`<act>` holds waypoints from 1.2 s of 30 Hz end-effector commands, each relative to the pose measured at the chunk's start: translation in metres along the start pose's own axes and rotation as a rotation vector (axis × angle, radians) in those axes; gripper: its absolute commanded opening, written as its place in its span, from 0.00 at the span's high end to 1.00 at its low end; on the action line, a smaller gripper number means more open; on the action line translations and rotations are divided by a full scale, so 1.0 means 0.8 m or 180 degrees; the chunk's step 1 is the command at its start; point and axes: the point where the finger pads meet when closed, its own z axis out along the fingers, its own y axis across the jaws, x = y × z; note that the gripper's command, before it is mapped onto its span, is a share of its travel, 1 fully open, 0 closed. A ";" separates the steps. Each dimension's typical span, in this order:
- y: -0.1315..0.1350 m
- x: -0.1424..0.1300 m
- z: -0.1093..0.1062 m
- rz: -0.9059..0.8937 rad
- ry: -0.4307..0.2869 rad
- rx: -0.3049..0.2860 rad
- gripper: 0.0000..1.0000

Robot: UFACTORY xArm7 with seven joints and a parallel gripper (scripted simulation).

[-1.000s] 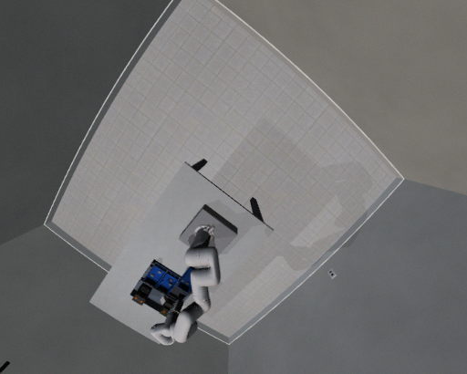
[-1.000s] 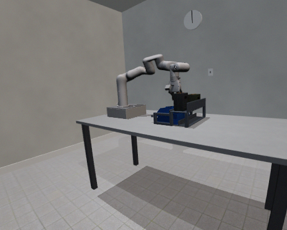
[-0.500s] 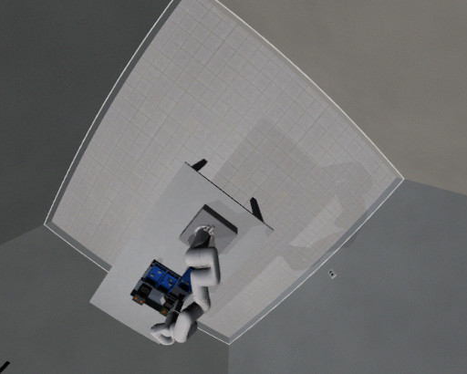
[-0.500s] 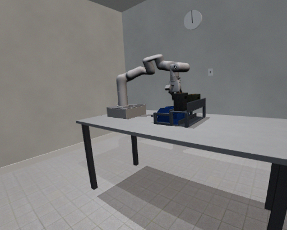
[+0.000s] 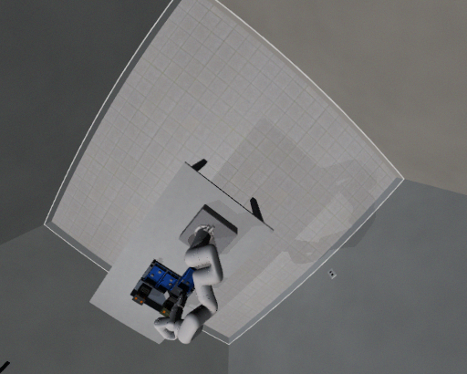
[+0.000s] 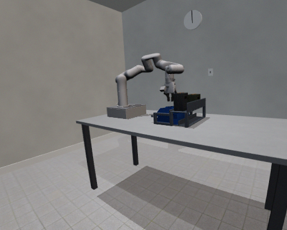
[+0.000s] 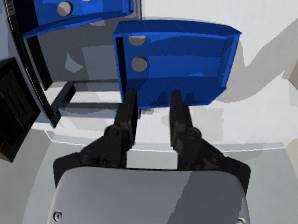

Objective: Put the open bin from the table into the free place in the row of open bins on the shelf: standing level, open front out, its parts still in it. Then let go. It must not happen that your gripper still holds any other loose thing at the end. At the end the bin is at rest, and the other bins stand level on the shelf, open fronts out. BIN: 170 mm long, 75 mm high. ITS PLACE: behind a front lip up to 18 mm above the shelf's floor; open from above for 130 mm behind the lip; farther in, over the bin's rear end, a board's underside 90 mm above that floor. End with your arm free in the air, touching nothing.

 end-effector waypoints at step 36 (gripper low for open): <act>0.135 0.000 0.028 0.0000 -0.0004 0.0010 0.67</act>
